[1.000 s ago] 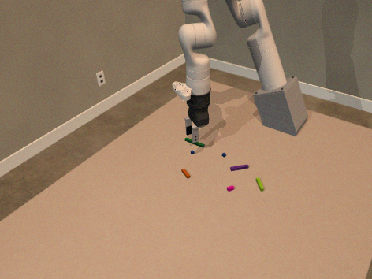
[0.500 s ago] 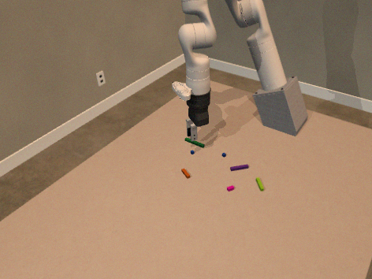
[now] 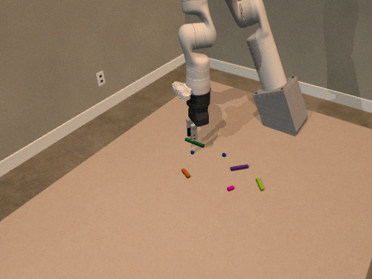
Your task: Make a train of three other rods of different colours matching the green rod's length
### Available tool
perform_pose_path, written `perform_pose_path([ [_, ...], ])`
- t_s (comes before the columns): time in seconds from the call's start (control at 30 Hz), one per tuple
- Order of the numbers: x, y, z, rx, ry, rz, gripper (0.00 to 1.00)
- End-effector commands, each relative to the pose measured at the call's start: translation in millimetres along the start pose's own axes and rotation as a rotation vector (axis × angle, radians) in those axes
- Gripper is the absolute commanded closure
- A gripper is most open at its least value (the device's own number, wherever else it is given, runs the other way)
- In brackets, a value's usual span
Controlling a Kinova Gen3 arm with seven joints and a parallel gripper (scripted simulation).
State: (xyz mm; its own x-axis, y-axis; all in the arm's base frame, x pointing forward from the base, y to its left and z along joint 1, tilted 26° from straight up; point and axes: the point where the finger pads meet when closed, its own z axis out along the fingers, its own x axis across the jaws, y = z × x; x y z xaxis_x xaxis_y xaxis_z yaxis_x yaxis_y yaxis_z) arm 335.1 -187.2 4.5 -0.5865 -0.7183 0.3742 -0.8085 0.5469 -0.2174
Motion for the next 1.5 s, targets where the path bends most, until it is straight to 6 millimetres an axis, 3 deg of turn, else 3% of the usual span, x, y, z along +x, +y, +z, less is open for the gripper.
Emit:
perform_pose_path([
  [0.0, 0, 0, 0, 0.001, -0.001, 0.000, 0.46],
  [0.43, 0, 0, 5, 0.001, -0.001, 0.000, 0.46],
  [1.47, -1, -1, 44, 0.001, -0.001, 0.000, 0.46],
])
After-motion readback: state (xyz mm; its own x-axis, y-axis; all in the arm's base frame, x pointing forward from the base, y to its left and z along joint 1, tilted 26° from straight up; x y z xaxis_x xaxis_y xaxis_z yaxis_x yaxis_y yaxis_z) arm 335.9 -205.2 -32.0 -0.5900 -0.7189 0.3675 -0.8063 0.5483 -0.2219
